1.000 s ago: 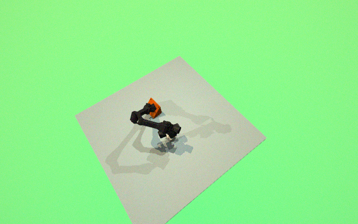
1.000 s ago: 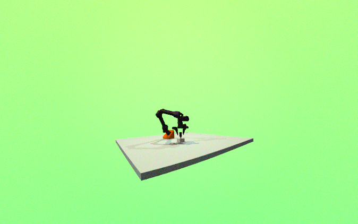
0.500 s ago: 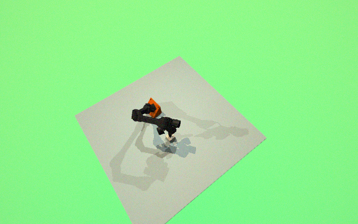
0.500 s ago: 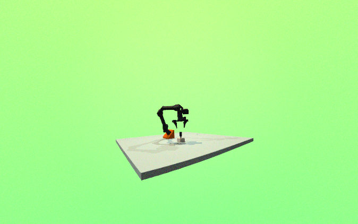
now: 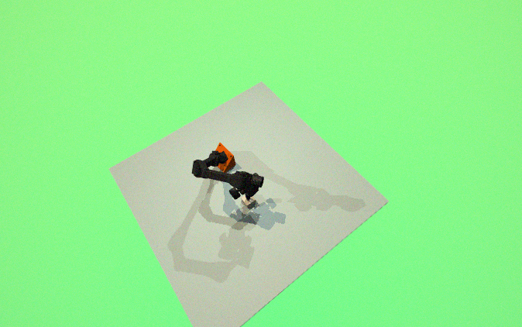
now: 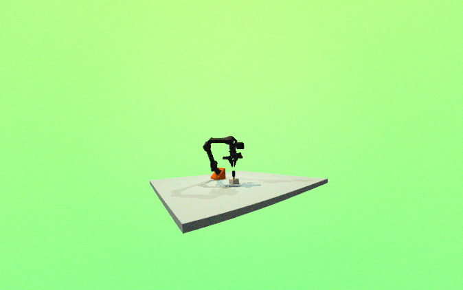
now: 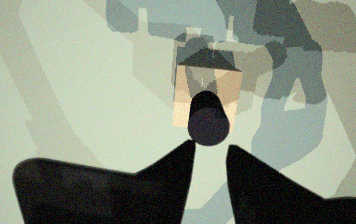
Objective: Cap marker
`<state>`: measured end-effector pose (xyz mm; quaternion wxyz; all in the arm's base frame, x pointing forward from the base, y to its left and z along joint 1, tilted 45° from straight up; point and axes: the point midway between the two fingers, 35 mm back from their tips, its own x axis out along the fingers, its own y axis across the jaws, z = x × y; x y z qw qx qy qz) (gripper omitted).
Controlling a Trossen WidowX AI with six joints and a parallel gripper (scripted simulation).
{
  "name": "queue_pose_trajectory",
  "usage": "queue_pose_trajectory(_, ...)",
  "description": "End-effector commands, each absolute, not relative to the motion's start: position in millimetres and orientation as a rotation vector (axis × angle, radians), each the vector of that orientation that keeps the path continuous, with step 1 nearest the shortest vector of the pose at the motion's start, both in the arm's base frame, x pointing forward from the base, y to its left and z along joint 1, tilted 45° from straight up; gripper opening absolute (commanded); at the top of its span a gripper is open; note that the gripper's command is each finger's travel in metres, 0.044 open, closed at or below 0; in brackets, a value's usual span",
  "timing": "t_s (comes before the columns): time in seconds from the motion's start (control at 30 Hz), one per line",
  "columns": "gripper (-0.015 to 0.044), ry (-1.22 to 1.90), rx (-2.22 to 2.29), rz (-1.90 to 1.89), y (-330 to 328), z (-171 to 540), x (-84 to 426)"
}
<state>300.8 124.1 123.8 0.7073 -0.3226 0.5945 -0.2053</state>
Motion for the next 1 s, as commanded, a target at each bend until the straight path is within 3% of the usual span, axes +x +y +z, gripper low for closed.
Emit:
queue_pose_trajectory(0.0,0.0000,1.320,-0.722,-0.452,124,124,301)
queue_pose_trajectory(0.97,0.0000,1.319,-0.722,-0.453,106,105,307)
